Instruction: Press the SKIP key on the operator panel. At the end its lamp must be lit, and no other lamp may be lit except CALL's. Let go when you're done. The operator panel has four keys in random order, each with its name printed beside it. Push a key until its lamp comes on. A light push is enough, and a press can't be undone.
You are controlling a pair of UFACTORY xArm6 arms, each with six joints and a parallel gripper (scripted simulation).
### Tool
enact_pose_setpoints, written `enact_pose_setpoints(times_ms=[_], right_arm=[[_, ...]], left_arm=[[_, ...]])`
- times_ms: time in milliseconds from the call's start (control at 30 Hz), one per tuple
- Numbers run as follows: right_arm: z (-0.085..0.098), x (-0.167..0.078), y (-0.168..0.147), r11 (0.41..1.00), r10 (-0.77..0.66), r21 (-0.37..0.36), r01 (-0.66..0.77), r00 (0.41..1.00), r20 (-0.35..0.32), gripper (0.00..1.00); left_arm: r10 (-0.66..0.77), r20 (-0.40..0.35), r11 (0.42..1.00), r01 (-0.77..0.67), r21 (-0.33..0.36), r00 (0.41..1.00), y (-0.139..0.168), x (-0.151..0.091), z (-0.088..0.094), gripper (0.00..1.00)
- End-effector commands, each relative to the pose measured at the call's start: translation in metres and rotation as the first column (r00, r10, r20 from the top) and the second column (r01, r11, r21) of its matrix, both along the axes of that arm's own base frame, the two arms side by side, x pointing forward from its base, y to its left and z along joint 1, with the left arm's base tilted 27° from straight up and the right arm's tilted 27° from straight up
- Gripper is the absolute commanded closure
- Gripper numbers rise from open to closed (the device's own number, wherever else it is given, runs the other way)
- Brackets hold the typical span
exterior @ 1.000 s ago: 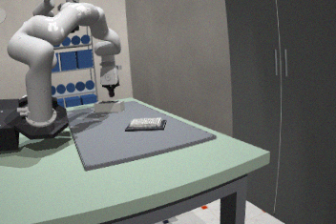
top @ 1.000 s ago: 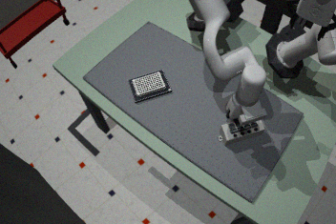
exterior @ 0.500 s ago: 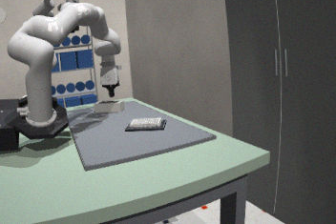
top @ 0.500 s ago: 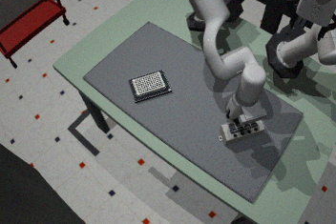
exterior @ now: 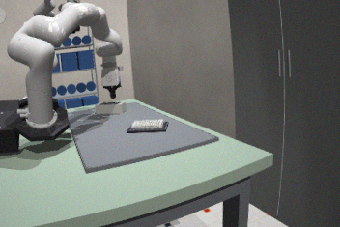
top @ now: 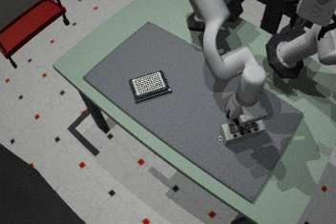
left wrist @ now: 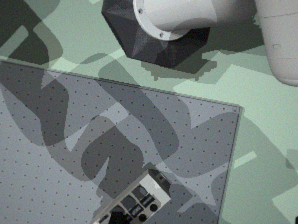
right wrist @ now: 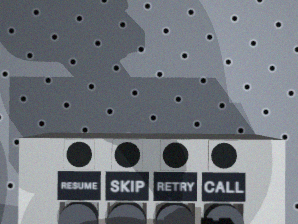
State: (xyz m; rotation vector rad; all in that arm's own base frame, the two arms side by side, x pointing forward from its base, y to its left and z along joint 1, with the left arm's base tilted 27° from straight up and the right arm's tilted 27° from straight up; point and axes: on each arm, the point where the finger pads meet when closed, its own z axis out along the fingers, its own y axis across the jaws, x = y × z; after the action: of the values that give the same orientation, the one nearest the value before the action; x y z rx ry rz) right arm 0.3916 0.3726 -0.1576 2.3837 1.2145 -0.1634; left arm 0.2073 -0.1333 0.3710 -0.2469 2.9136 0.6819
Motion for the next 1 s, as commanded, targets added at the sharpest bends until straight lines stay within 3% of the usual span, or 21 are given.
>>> enact_pose_setpoints(times_ms=[0, 333, 967], right_arm=[[0.003, -0.003, 0.005, 1.000, 0.001, 0.005, -0.001, 1.000, 0.003, 1.00], [0.013, -0.040, 0.037, 1.000, 0.001, 0.005, -0.001, 1.000, 0.003, 1.00], [0.007, -0.041, 0.035, 1.000, 0.001, 0.005, -0.001, 1.000, 0.003, 1.00]], left_arm=[[-0.001, 0.002, 1.000, 0.001, -0.002, 1.000, -0.001, 0.000, 0.001, 0.00], [-0.001, 0.002, 1.000, 0.001, -0.002, 1.000, -0.001, 0.000, 0.001, 0.00], [-0.001, 0.002, 1.000, 0.001, -0.002, 1.000, -0.001, 0.000, 0.001, 0.00]])
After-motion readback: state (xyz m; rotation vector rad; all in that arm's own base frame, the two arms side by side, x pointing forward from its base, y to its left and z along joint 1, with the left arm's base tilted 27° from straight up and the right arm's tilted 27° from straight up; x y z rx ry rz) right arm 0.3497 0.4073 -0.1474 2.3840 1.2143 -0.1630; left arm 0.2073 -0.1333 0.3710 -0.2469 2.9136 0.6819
